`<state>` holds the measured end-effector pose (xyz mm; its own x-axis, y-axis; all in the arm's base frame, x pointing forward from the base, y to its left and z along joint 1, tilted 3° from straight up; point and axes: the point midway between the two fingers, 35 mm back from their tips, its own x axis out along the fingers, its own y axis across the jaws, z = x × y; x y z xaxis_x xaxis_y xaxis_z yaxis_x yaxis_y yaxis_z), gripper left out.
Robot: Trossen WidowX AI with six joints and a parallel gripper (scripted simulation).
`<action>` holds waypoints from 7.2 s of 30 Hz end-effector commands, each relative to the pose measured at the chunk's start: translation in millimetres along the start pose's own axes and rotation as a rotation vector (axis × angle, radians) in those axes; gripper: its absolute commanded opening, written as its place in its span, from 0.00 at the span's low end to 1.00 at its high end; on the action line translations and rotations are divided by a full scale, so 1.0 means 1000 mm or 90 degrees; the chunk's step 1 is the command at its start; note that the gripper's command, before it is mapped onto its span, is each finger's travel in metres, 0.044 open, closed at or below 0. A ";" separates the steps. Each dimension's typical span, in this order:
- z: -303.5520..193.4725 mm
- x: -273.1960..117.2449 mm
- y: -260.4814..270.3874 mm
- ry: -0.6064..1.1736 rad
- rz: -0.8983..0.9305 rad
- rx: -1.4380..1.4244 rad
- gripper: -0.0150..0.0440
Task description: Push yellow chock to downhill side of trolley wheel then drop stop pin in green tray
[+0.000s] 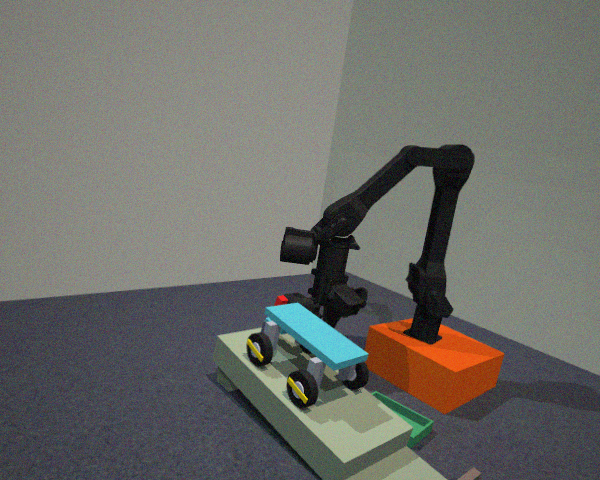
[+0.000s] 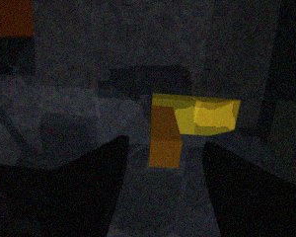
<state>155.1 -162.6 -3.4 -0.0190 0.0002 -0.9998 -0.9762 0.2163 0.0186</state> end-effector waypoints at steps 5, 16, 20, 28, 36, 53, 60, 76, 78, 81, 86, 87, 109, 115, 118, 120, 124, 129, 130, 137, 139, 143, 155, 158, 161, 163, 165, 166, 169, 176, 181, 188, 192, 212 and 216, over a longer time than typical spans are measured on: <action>0.002 0.004 0.001 -0.006 0.003 -0.004 0.58; 0.002 0.021 0.001 -0.006 0.003 -0.004 0.58; 0.002 0.027 0.002 -0.006 0.003 -0.004 0.58; 0.002 0.028 0.002 -0.006 0.003 -0.004 0.58; 0.000 0.026 0.000 0.000 0.001 0.000 0.32; 0.004 -0.011 0.007 -0.006 0.003 -0.004 0.25; 0.005 -0.030 0.010 -0.006 0.003 -0.004 0.25; 0.004 -0.075 0.010 -0.006 0.003 -0.004 0.25; 0.004 -0.080 0.010 -0.006 0.003 -0.004 0.25; 0.004 -0.087 0.009 -0.006 0.003 -0.004 0.25; 0.003 -0.099 0.007 -0.006 0.003 -0.004 0.25; 0.003 -0.102 0.006 -0.006 0.003 -0.004 0.25; 0.001 -0.122 0.000 -0.006 0.004 0.131 0.25; 0.001 -0.122 0.000 -0.005 0.006 0.262 0.25; 0.001 -0.122 0.000 -0.005 0.007 0.326 0.25; 0.001 -0.122 0.000 -0.004 0.007 0.369 0.25; 0.001 -0.122 0.000 -0.004 0.008 0.455 0.25; 0.001 -0.122 0.000 -0.003 0.009 0.562 0.25; 0.001 -0.122 0.000 -0.003 0.009 0.583 0.25; 0.000 -0.122 0.000 -0.002 0.010 0.733 0.25; 0.000 -0.122 0.000 -0.002 0.010 0.776 0.25; 0.000 -0.122 0.000 -0.001 0.011 0.862 0.25; 0.000 -0.122 0.000 0.000 0.012 0.957 0.25; 0.006 -0.122 -0.001 0.000 0.012 0.962 0.25; 0.017 -0.121 -0.003 -0.001 0.012 0.971 0.25; 0.025 -0.120 -0.005 -0.002 0.012 0.975 0.25; 0.032 -0.120 -0.007 -0.002 0.013 0.977 0.25; 0.035 -0.119 -0.008 -0.002 0.013 0.978 0.25; 0.045 -0.119 -0.011 -0.003 0.013 0.978 0.25; 0.070 -0.117 -0.016 -0.005 0.014 0.979 0.25; 0.087 -0.116 -0.021 -0.006 0.015 0.979 0.25; 0.111 -0.115 -0.026 -0.007 0.016 0.979 0.25; 0.125 -0.115 -0.028 -0.008 0.016 0.978 0.25; 0.194 -0.111 -0.037 -0.012 0.020 0.978 0.25; 0.209 -0.110 -0.039 -0.013 0.020 0.978 0.25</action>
<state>233.2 19.7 105.3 -0.0242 0.0269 -0.9993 0.1795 0.9835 0.0222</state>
